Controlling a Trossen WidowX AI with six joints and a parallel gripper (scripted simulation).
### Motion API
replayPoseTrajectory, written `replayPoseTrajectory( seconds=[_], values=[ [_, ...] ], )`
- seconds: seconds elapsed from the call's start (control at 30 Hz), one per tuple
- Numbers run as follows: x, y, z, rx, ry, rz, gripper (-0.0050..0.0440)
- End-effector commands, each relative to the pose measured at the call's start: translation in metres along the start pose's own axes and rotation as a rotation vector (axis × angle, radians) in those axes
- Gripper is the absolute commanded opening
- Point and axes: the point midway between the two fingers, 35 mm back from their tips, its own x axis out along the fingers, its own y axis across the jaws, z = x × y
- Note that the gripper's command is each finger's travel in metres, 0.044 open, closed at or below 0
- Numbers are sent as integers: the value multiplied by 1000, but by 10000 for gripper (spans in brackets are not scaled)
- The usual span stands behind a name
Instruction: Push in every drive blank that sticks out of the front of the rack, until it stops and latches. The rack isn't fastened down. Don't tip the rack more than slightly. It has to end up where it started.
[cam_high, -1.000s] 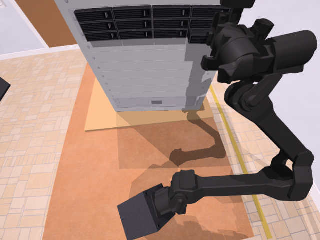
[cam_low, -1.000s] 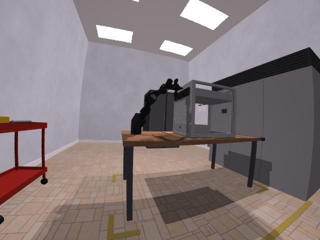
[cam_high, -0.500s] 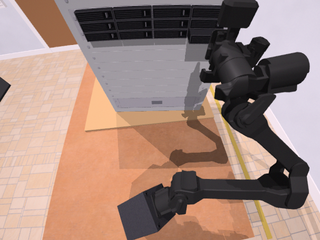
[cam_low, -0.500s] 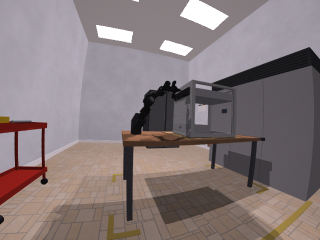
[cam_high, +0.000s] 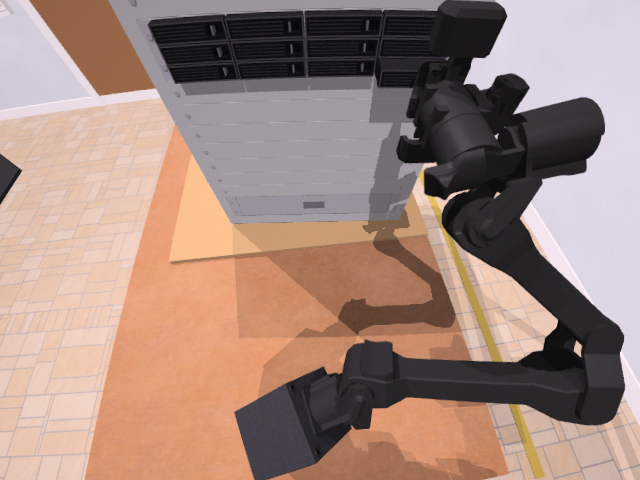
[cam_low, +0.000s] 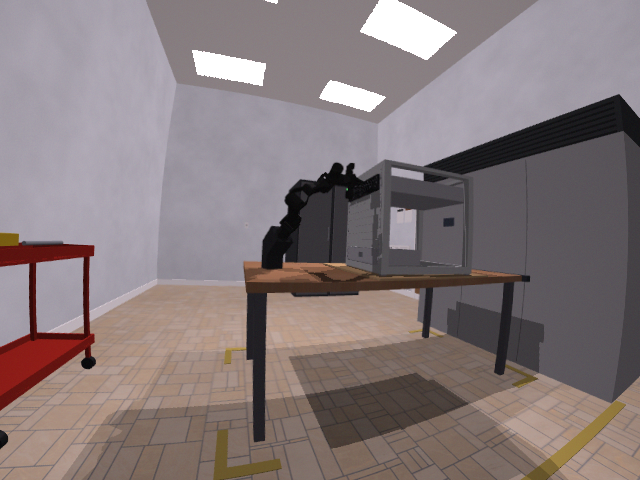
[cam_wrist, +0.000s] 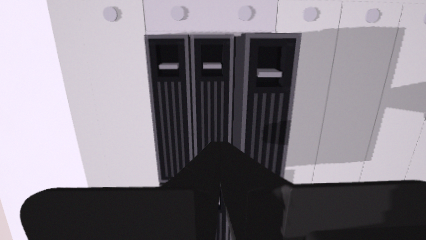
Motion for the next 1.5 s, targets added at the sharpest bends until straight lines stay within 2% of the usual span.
replayPoseTrajectory(
  seconds=[0.0,1.13,1.47],
  values=[
    [3,3,0,1,1,3,-50],
    [9,5,0,1,1,3,-50],
    [19,5,0,1,1,3,-50]
  ],
)
